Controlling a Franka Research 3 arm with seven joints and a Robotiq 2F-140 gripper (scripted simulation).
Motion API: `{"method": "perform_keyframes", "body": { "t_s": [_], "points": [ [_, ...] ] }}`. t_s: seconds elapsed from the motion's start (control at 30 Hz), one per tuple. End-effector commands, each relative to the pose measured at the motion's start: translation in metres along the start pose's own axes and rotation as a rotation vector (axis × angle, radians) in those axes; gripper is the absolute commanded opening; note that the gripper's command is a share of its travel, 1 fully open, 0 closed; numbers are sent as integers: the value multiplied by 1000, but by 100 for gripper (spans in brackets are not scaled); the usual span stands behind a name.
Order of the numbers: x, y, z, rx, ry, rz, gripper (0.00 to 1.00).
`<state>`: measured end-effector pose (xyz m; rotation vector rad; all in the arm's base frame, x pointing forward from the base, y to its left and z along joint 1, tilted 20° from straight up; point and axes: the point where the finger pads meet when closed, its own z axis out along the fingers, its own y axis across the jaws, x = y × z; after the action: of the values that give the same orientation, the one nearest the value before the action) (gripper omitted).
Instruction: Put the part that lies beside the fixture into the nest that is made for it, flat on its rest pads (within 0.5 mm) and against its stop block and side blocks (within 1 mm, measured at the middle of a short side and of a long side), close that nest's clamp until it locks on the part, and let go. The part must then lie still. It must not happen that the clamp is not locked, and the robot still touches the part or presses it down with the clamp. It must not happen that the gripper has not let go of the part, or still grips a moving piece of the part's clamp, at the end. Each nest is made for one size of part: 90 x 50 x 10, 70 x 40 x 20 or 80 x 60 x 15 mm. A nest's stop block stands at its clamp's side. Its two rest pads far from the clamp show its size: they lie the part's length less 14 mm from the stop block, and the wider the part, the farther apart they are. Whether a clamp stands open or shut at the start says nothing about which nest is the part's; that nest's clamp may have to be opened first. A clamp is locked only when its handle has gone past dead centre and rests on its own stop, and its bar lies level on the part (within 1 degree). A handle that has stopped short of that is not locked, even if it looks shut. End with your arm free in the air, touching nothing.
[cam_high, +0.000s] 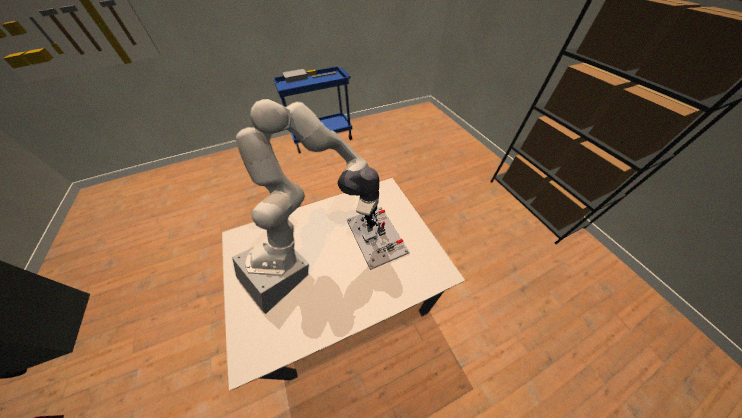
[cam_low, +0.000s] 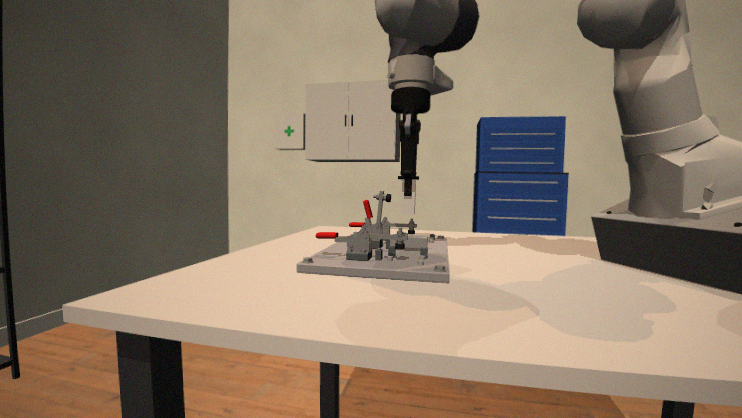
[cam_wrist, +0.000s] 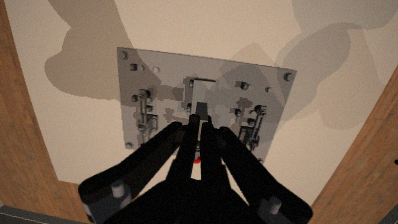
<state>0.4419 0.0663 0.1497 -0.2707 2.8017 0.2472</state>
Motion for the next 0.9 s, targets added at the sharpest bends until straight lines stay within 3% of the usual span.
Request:
{"method": "perform_keyframes", "body": {
  "t_s": [0.0,0.53,0.87],
  "points": [
    [2,0,1,-1,4,7,0],
    [2,0,21,-1,4,7,0],
    [2,1,22,-1,4,7,0]
  ]
}}
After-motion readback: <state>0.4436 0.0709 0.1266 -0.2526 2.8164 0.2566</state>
